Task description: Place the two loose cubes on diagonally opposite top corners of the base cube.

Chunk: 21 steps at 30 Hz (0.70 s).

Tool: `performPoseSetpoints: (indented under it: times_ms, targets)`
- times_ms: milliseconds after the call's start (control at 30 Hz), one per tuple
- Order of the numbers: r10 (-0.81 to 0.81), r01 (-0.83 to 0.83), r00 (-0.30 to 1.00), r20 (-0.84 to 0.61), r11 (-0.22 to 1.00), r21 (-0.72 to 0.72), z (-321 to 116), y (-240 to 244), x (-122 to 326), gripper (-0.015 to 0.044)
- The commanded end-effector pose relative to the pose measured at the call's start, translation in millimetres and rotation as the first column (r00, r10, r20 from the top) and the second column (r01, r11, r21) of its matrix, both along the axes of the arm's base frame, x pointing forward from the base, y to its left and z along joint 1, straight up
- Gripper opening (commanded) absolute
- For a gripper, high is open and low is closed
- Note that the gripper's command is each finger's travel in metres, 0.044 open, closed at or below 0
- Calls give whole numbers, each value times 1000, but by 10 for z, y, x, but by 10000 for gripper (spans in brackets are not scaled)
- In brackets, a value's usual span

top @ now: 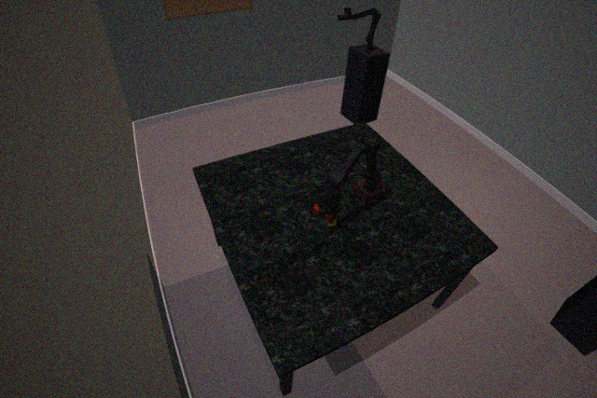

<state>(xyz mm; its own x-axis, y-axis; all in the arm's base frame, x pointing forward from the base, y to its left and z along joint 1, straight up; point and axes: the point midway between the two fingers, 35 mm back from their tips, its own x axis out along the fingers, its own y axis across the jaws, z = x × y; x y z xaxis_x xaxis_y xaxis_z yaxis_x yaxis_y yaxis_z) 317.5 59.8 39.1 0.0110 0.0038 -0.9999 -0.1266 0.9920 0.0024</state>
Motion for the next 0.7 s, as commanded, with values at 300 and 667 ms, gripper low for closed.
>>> performPoseSetpoints:
  times_ms: [300, 667]
  targets:
    - [0, 0, 1000, 8, 1000, 2, 209, 3, 16, 205]
    - [-52, 52, 999, 6, 999, 2, 262, -48, 17, 257]
